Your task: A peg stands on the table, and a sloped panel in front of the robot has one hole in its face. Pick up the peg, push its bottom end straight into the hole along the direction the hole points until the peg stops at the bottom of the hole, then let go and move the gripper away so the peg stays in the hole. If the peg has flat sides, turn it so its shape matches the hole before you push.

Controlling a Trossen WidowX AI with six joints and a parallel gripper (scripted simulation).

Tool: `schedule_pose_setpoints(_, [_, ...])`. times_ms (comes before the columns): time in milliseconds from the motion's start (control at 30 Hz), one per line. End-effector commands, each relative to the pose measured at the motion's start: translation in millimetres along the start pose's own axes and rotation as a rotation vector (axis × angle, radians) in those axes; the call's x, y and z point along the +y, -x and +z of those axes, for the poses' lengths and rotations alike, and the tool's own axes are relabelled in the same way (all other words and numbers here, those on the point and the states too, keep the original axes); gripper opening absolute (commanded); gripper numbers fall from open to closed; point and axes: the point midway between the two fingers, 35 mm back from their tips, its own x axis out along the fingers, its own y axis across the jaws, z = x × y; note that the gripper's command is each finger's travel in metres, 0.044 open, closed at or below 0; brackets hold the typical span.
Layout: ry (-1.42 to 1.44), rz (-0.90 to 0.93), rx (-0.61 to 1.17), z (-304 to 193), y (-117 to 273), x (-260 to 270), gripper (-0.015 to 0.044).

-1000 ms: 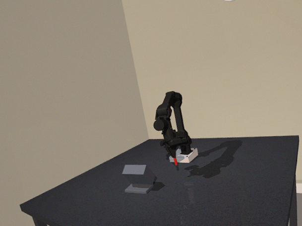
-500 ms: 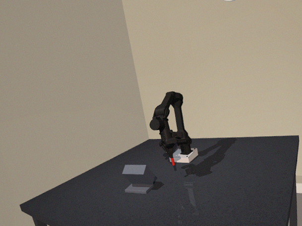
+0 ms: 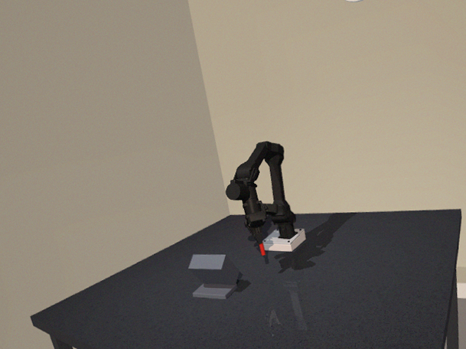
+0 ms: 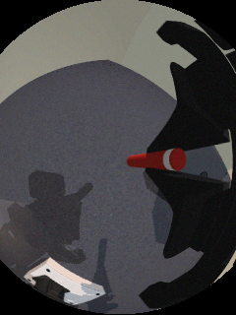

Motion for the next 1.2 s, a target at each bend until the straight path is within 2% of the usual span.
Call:
schedule_pose_setpoints(0, [-0.033, -0.019, 0.004, -2.4, 0.8, 3.6, 0.0000])
schedule_pose_setpoints(1167, [-0.249, -0.166, 0.068, -31.4, 12.3, 20.2, 0.0000])
